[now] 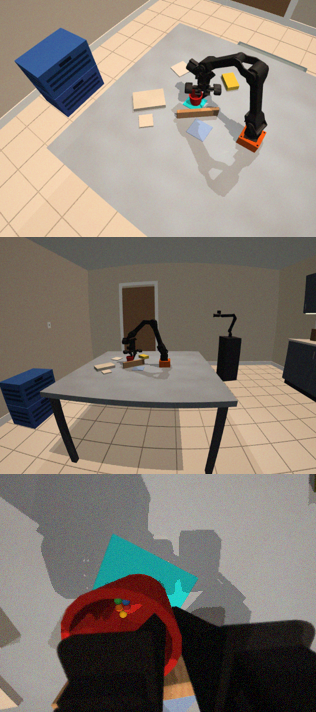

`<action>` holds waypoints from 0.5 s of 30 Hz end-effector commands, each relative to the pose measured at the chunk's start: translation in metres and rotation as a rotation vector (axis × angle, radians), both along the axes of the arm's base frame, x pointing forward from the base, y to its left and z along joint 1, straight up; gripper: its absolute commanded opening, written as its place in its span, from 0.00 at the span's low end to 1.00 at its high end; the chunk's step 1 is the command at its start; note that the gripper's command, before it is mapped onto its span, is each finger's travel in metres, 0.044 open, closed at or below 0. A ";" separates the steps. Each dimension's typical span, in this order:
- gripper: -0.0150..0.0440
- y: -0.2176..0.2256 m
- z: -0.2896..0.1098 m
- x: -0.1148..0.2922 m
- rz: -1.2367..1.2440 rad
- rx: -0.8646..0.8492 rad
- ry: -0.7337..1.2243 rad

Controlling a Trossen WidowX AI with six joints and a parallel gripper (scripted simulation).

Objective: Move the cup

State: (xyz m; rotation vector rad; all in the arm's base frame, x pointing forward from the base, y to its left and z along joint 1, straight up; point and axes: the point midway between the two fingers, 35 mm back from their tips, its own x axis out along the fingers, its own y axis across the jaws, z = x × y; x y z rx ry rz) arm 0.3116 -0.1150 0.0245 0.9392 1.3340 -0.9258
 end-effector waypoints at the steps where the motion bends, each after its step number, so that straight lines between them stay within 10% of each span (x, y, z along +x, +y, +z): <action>1: 0.30 0.000 0.000 0.000 0.000 -0.001 -0.001; 5: 0.47 0.000 0.000 0.000 0.000 -0.001 -0.001; 15: 0.47 0.000 0.003 0.000 0.000 -0.001 -0.001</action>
